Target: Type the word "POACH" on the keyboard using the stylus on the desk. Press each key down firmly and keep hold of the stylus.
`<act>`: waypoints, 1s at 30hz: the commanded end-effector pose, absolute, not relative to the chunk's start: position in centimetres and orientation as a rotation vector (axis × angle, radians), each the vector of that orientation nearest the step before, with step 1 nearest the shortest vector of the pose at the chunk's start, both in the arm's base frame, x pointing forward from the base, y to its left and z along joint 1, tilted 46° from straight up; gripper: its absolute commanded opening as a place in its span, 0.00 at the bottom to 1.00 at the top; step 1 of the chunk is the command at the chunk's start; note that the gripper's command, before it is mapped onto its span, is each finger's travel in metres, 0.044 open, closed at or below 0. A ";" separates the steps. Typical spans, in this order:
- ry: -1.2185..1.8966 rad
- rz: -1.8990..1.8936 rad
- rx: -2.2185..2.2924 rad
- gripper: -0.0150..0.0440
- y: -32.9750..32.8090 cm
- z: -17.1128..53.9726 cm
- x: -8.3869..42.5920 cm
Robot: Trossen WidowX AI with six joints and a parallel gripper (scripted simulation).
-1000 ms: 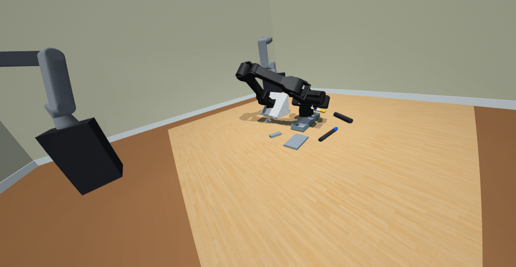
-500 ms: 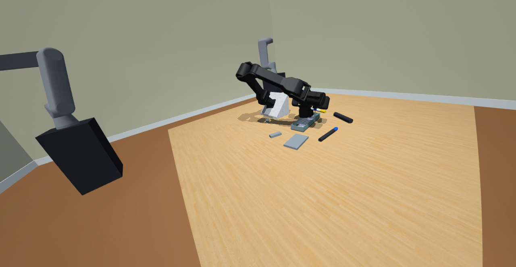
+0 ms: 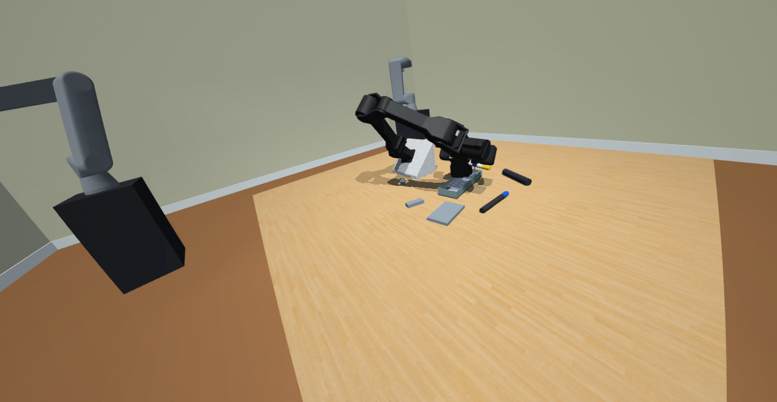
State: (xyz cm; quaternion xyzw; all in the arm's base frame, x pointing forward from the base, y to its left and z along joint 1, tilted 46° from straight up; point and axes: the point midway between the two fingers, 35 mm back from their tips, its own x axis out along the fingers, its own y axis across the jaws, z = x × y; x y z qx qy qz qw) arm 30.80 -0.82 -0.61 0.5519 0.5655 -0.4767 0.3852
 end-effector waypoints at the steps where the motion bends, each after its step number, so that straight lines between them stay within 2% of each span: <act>1: 1.439 -1.207 1.402 0.39 -0.9 -0.5 31.0; 30: 1.439 -1.208 1.402 0.39 -1.8 -1.4 30.8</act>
